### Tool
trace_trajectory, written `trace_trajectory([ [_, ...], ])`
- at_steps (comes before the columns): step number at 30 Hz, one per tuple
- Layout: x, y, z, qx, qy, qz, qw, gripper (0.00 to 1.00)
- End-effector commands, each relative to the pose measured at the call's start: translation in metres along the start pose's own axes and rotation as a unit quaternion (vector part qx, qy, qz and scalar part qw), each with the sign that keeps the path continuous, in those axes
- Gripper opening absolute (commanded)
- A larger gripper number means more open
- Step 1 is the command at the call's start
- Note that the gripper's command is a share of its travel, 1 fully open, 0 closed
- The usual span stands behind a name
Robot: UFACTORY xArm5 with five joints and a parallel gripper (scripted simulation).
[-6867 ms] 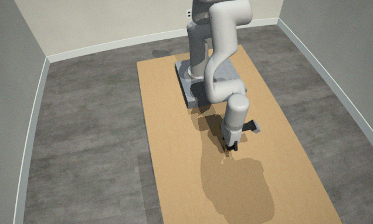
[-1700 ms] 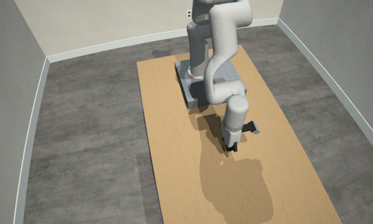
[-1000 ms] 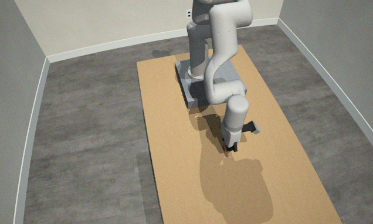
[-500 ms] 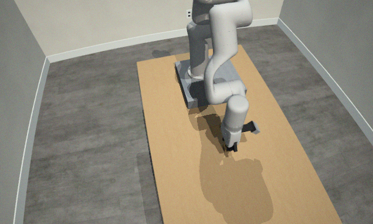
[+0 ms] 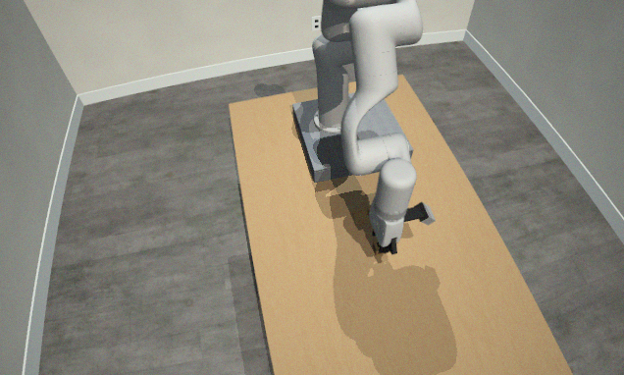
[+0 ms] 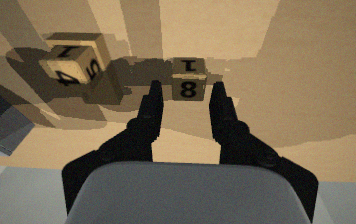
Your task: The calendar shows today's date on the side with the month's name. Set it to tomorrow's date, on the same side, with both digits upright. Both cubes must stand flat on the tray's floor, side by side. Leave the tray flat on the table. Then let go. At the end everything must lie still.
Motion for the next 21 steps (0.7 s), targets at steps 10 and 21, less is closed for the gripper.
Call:
trace_trajectory([
  [10,0.001,-0.013,-0.001,0.000,0.000,0.002,1.000,0.49],
  [21,0.001,-0.031,-0.001,0.000,0.000,0.002,1.000,0.49],
])
Point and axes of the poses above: the point where the finger pads meet when closed, its own y axis back along the fingers, its own x axis across the jaws, z = x × y, the point moved 6 cm from there along y, back along the fingers, and after that the axes turned 14 degrees about -y, right-handed, at the moved point
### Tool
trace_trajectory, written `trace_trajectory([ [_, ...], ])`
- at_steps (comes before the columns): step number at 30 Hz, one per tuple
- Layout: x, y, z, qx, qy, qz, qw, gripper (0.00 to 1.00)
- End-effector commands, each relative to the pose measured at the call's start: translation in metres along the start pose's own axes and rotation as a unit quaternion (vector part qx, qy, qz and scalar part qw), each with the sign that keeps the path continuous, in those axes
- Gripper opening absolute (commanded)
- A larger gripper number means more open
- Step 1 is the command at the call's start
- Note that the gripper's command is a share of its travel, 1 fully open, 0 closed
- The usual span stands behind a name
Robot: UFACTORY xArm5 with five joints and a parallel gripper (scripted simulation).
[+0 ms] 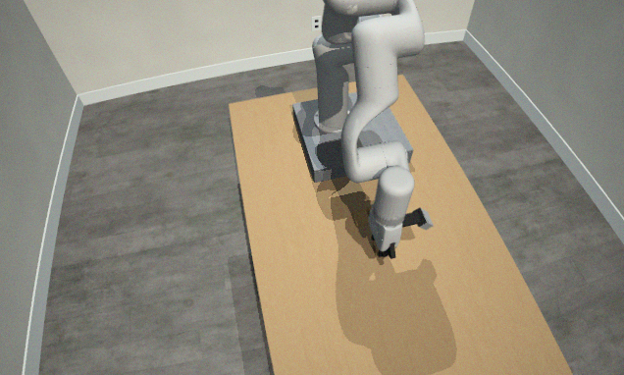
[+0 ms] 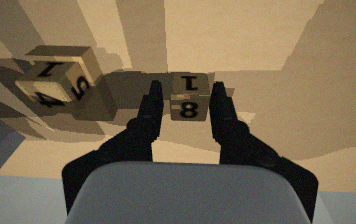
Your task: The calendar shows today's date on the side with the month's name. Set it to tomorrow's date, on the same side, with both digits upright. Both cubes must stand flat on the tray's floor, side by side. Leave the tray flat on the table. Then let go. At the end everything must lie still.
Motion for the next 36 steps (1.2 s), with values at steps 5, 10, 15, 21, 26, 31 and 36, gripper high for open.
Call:
trace_trajectory([
  [5,0.0014,-0.0093,-0.0002,0.000,0.000,0.002,1.000,0.49],
  [10,0.0014,-0.0096,-0.0002,0.000,0.000,0.002,1.000,0.49],
  [15,0.0014,-0.0096,-0.0002,0.000,0.000,0.002,1.000,0.49],
  [21,0.0014,-0.0096,-0.0002,0.000,0.000,0.002,1.000,0.49],
  [26,0.0014,-0.0096,-0.0002,0.000,0.000,0.002,1.000,0.49],
  [31,0.0014,-0.0096,-0.0002,0.000,0.000,0.002,1.000,0.49],
  [36,0.0014,-0.0096,-0.0002,0.000,0.000,0.002,1.000,0.49],
])
Point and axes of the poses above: the point where the finger pads meet when closed, its own y axis back along the fingers, its own x axis across the jaws, z = x × y, the point moved 6 cm from there along y, back along the fingers, and after that the axes turned 14 degrees about -y, right-handed, at the moved point
